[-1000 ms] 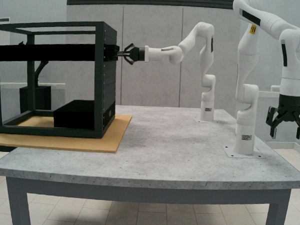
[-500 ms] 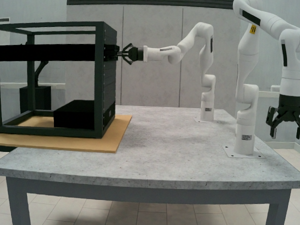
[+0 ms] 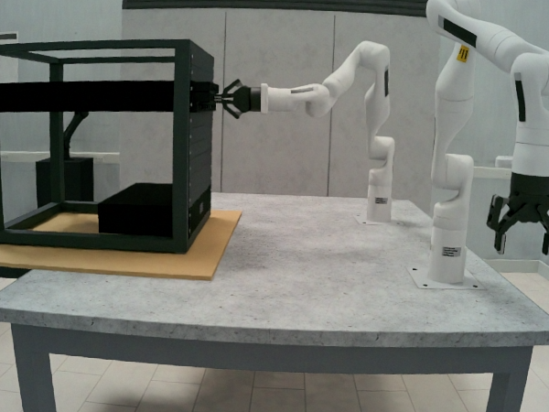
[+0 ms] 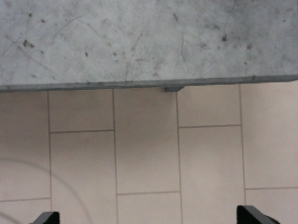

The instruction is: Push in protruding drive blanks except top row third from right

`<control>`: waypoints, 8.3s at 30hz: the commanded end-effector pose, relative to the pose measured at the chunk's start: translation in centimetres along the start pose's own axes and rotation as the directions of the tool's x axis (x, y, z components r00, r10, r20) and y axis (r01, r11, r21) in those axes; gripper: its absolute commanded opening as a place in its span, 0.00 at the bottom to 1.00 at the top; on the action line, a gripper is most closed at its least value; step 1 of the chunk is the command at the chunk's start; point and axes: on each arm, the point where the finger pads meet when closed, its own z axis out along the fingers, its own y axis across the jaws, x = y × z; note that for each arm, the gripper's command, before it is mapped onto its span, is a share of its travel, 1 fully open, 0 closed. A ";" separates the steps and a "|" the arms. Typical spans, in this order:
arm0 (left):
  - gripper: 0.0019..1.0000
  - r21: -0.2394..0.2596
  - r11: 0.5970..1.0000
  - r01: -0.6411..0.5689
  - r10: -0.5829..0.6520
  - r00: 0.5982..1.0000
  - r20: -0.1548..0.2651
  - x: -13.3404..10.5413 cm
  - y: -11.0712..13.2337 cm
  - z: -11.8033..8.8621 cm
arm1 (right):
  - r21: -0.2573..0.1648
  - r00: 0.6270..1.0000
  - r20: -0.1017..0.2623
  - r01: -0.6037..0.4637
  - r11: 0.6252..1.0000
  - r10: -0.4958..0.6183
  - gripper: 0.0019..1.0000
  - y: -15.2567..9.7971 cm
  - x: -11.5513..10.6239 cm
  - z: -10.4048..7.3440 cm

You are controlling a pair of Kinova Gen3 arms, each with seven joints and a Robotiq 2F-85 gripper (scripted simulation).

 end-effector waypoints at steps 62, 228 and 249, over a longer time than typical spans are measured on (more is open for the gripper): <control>1.00 0.006 1.000 0.014 -0.014 1.000 0.010 -0.2 0.0 -0.2 | -0.002 1.000 -0.002 0.006 1.000 -0.006 0.10 0.1 0.0 1.2; 1.00 0.006 1.000 0.014 -0.014 1.000 0.010 -0.2 0.0 -0.2 | -0.003 1.000 -0.004 0.022 1.000 -0.022 0.10 -0.1 10.9 -3.2; 1.00 0.006 1.000 0.014 -0.014 1.000 0.010 -0.2 0.0 -0.2 | -0.003 1.000 -0.004 0.022 1.000 -0.022 0.10 -0.1 10.9 -3.2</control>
